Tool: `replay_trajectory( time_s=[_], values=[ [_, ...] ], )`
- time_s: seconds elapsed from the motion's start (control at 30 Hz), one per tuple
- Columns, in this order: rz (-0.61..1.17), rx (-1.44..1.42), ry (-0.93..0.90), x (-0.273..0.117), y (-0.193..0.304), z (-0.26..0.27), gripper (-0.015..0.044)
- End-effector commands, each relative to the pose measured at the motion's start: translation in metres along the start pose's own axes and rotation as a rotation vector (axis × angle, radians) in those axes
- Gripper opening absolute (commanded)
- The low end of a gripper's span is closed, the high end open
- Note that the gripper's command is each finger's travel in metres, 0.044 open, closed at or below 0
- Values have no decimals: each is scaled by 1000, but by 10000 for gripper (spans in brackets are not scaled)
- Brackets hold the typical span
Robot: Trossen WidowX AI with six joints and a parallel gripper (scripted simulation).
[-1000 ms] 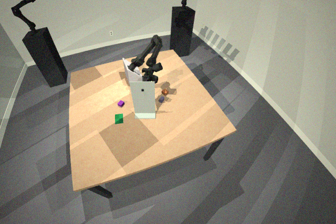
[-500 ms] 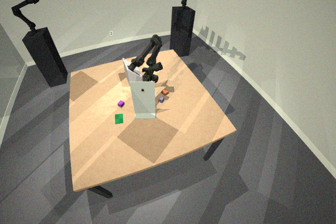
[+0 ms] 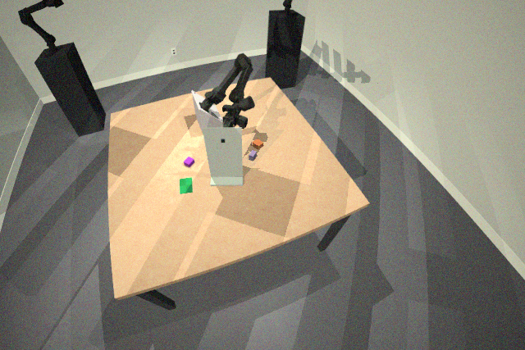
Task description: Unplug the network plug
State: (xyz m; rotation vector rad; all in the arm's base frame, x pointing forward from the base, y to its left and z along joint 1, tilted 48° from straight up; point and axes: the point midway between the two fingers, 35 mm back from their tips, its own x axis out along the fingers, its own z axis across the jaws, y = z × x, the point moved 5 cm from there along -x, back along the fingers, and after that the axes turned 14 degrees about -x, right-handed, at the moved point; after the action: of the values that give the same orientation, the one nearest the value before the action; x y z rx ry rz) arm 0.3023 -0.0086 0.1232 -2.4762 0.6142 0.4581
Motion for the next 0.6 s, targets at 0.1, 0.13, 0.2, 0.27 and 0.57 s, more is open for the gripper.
replay_trajectory(
  time_s=[0.1, 0.13, 0.2, 0.27, 0.57],
  values=[
    [4, 4, 1, -4, 1, 0, 0],
    [4, 4, 1, -4, 1, 0, 0],
    [4, 4, 1, -5, 1, 0, 0],
    [4, 4, 1, -6, 1, 0, 0],
    [4, 4, 1, -10, 2, 1, 0]
  ],
)
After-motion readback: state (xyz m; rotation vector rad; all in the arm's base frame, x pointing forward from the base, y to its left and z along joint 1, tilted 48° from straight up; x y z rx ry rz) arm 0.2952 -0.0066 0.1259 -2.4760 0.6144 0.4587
